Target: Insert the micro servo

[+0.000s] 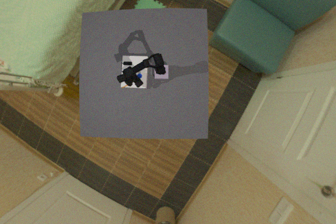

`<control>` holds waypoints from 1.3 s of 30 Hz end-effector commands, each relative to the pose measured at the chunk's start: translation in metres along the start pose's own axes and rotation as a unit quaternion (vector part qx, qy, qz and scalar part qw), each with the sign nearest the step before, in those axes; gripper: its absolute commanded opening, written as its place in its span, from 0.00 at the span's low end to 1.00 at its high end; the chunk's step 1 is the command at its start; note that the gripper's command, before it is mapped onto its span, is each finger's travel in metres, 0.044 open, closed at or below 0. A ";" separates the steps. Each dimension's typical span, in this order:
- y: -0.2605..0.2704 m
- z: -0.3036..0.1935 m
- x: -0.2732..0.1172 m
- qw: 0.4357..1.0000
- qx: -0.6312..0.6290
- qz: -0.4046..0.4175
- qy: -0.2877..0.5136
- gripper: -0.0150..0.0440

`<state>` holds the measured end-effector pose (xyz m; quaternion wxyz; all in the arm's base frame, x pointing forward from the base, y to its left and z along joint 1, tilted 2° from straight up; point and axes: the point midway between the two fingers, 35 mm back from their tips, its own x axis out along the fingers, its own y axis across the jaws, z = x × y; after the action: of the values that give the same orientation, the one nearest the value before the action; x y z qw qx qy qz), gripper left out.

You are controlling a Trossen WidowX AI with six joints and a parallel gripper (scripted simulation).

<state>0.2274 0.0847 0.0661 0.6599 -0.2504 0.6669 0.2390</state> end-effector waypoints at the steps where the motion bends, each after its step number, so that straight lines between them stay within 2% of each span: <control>1: 0.000 0.000 0.000 1.000 -0.003 0.001 0.000 0.37; 4: 0.000 0.001 -0.007 1.000 -0.003 0.001 0.000 0.25; 10: 0.002 -0.006 -0.029 1.000 -0.003 0.001 0.000 0.25; 27: -0.004 0.008 -0.030 1.000 -0.003 0.001 0.000 0.25; 39: -0.034 -0.018 -0.030 1.000 -0.003 -0.001 0.001 0.25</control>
<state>0.2370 0.0594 0.0943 0.6574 -0.2510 0.6686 0.2404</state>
